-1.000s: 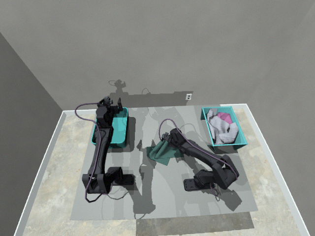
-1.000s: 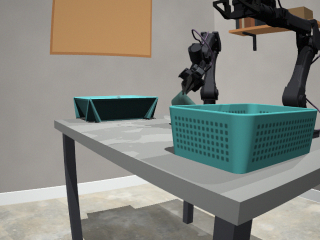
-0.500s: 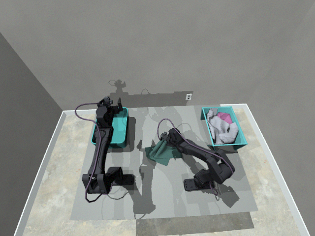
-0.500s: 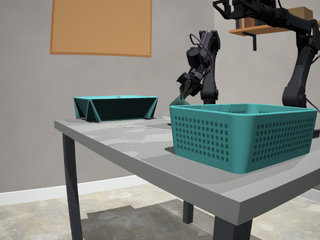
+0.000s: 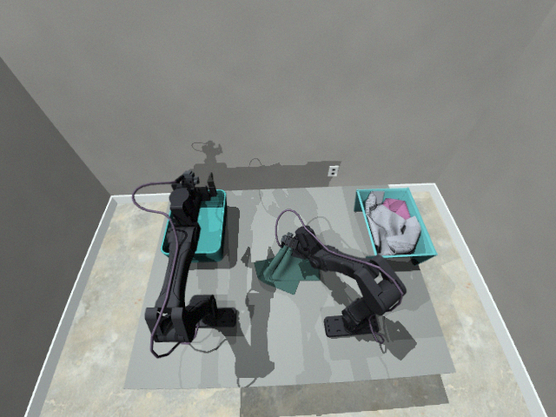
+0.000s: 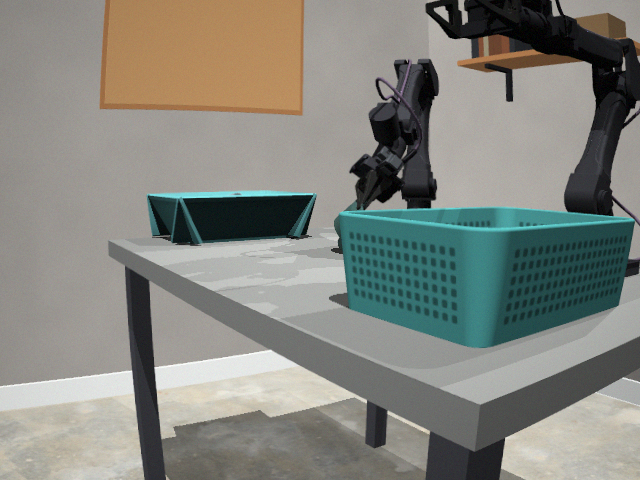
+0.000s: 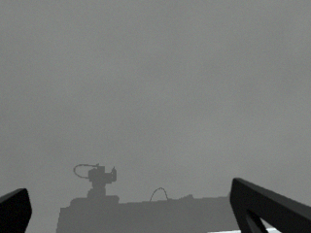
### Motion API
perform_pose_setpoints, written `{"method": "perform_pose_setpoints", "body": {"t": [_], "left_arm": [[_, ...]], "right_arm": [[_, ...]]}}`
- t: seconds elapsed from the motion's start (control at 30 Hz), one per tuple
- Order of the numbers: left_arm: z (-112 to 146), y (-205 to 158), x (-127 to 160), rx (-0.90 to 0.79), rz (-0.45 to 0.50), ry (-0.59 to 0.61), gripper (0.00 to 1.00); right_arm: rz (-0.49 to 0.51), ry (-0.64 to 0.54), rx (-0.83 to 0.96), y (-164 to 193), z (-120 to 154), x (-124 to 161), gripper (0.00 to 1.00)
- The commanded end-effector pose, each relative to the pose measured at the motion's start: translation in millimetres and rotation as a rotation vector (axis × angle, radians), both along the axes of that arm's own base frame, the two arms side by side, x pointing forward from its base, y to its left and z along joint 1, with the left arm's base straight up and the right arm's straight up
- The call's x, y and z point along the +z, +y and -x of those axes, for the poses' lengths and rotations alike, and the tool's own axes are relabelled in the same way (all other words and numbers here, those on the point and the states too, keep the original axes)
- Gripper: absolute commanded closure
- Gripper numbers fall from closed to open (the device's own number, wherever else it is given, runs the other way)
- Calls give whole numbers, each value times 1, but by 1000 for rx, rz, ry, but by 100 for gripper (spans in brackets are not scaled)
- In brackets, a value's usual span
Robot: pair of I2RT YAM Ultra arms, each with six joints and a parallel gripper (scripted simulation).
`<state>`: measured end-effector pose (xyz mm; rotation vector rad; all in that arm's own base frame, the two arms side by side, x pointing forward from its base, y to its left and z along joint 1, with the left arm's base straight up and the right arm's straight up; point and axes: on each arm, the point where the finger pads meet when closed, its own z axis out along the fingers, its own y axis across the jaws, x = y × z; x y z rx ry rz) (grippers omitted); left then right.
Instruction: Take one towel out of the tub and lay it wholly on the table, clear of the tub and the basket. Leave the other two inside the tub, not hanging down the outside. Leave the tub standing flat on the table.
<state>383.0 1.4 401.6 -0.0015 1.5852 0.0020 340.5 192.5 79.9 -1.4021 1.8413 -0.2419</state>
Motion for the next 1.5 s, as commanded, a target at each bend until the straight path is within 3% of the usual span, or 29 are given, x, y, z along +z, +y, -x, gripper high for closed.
{"method": "perform_pose_setpoints", "body": {"t": [0.0,1.07,1.23,1.27,1.47], "left_arm": [[1,0,6,-2,0,-14,0],[1,0,6,-2,0,-14,0],[1,0,6,-2,0,-14,0],[1,0,6,-2,0,-14,0],[1,0,6,-2,0,-14,0]], "right_arm": [[-29,-46,1,5,-15,10,99],[-34,-52,-1,20,-49,-32,99],[-52,-78,1,22,-51,-20,99],[-24,-39,-1,19,-42,-36,54],[-25,-39,-1,19,-42,-36,54]]}}
